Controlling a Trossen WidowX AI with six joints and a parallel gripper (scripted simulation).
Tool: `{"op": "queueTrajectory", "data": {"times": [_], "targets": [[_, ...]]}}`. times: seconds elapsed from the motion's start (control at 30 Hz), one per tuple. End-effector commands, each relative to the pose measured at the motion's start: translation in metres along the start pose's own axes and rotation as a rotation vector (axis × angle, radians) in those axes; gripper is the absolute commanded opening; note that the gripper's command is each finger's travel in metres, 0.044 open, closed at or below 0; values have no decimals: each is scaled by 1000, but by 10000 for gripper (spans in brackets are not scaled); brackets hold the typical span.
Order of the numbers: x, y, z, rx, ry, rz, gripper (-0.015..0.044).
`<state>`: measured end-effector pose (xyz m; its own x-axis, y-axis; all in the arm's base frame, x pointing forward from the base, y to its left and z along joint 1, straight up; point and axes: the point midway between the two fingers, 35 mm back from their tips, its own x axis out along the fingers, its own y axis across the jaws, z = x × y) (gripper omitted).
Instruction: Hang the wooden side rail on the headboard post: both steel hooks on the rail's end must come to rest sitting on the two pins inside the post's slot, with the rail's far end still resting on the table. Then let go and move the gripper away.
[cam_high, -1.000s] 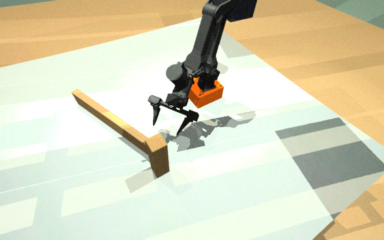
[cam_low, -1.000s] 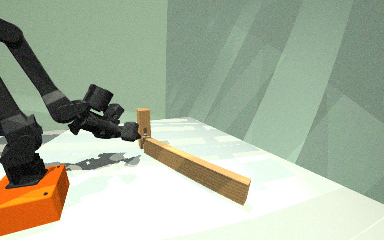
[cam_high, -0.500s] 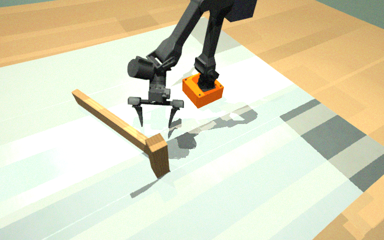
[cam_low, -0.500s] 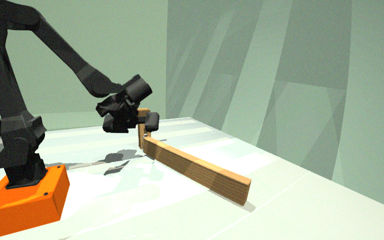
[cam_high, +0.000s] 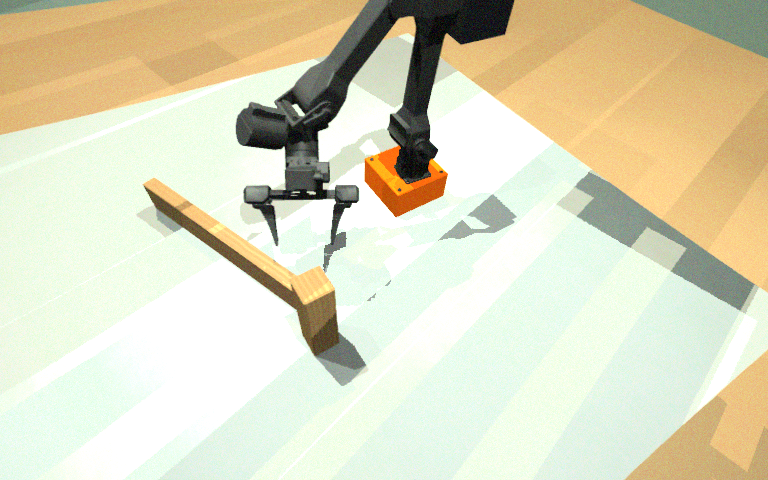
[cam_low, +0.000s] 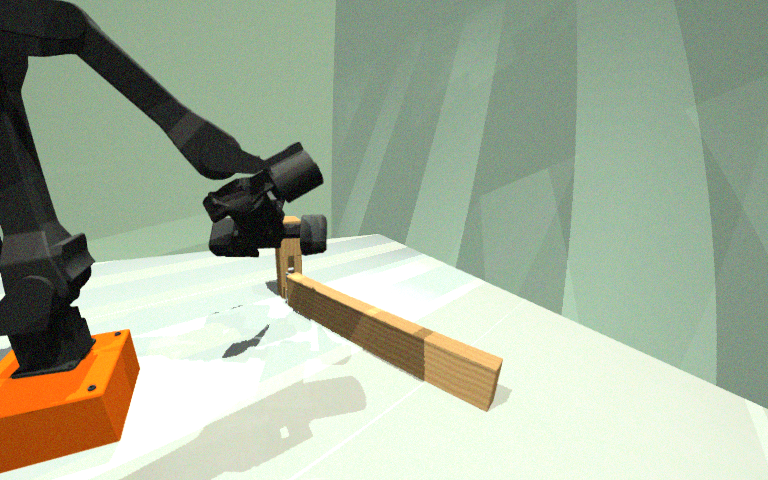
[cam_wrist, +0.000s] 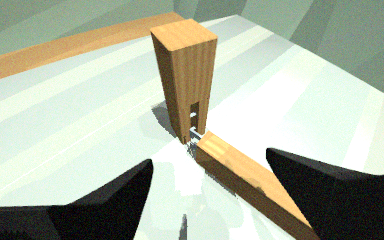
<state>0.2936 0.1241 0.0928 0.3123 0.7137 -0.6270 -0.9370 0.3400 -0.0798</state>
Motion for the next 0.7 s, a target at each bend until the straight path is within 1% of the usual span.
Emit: {"op": "queueTrajectory", "data": {"times": [0.0,0.23,0.3,0.5,0.67], "targets": [[0,0,1,-4,-4,2,440],[0,0,1,-4,-4,2,440],[0,-2,2,37,9,4,440],[6,-16,5,399,128,-7,440],[11,-26,8,701,231,-50,440]]}}
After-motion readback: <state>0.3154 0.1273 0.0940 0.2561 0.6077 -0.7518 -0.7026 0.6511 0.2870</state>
